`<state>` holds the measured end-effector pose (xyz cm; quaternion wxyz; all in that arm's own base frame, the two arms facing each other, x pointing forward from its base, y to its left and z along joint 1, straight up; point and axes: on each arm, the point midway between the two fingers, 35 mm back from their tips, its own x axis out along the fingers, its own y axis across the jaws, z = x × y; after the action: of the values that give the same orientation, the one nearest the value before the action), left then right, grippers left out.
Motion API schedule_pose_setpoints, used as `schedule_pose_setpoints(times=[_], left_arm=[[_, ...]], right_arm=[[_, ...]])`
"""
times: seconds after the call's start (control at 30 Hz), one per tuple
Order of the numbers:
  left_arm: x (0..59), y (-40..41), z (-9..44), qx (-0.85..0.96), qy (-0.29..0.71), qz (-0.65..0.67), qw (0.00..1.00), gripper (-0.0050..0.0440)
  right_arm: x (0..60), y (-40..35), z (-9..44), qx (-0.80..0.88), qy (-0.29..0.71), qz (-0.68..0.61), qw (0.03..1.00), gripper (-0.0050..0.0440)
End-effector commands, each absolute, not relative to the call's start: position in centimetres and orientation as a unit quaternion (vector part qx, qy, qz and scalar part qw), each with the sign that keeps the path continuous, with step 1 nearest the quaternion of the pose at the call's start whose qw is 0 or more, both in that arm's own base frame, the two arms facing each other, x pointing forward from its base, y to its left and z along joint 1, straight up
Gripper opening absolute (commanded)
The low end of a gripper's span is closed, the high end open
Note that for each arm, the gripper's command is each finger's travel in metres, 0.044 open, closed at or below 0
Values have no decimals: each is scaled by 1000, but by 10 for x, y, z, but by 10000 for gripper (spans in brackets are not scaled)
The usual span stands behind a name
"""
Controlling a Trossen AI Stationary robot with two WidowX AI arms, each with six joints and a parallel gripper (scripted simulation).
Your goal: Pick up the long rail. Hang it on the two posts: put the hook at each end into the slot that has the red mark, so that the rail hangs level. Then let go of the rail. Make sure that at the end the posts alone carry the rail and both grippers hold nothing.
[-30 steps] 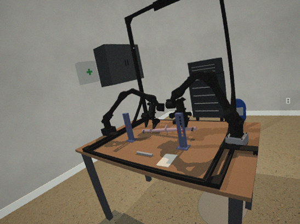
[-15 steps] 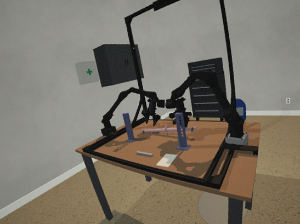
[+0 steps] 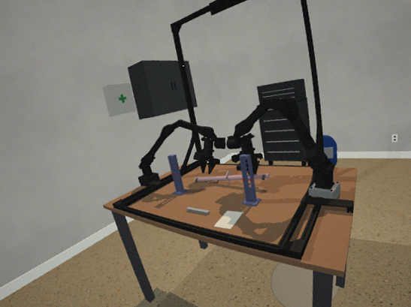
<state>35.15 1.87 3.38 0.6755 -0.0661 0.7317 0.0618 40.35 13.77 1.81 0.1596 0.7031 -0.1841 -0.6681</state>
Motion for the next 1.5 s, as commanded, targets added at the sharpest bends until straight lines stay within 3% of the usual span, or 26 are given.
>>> schedule_pose_setpoints(times=[0.0,0.03,0.93,1.47], left_arm=[[352,18,34,-66,731,61,677,0],[352,18,34,-66,731,61,677,0],[352,19,34,-67,731,62,677,0],[352,19,34,-67,731,62,677,0]], right_arm=[[404,132,23,709,-162,-673,135,176],[404,131,23,710,-156,-674,129,160],[405,104,21,744,-1,-668,5,160],[406,103,8,745,3,-667,2,160]])
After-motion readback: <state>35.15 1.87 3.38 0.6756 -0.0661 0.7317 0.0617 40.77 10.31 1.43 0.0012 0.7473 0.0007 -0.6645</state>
